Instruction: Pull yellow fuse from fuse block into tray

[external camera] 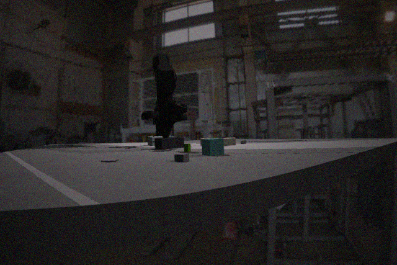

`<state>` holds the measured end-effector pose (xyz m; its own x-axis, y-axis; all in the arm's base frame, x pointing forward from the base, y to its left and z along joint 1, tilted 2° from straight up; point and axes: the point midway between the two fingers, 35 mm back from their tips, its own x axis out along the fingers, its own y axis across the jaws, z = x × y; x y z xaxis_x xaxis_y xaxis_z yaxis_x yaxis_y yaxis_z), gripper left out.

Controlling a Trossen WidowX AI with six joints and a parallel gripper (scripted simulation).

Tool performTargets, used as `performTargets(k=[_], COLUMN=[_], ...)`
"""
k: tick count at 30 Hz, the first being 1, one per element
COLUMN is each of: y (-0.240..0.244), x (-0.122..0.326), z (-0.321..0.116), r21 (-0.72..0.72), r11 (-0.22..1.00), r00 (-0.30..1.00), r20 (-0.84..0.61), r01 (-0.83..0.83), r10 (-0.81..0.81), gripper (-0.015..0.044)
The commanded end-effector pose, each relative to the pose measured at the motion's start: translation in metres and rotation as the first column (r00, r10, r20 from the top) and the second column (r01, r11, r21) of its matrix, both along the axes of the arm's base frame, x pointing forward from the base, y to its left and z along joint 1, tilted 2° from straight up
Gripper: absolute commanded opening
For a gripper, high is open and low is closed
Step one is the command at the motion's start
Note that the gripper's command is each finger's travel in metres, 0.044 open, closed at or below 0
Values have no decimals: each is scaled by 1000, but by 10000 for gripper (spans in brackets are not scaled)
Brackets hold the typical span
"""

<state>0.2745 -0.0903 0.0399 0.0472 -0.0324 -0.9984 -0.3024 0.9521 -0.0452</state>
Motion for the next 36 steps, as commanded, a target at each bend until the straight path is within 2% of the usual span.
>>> performTargets(k=[1,36], y=[0,0], x=[0,0], z=[3,20], r21=[0,1], r11=[1000,1000], r00=[1000,1000], r20=[2,2], r01=[0,-1], r10=[0,1], gripper=[0,0])
